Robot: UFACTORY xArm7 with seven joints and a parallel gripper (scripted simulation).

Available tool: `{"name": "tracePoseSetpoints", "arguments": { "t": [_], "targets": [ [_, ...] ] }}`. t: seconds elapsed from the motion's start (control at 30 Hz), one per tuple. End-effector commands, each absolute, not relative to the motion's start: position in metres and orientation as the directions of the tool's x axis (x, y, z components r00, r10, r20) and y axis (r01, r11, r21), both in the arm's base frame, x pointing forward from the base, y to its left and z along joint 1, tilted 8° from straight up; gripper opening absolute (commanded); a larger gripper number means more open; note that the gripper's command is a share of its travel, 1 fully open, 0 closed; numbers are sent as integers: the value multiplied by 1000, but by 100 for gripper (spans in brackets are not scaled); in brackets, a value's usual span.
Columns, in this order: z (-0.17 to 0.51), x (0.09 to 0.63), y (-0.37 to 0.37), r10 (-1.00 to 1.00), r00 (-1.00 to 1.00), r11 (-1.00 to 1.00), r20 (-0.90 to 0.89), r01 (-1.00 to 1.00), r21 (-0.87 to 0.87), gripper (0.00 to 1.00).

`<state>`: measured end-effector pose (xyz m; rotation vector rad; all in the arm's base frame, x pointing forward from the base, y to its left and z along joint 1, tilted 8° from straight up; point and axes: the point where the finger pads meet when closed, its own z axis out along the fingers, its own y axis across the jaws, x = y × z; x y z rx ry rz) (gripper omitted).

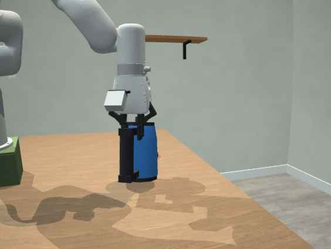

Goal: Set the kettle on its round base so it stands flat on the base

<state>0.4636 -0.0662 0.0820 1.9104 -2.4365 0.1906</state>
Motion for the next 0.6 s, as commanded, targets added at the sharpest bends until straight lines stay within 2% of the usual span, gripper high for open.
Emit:
{"name": "tracePoseSetpoints", "arguments": {
  "t": [0.0,0.57],
  "targets": [
    [88,465,-66,-965,-241,234,106,-969,-77,0],
    [99,464,-64,-965,-241,234,106,-969,-77,0]
  ]
}}
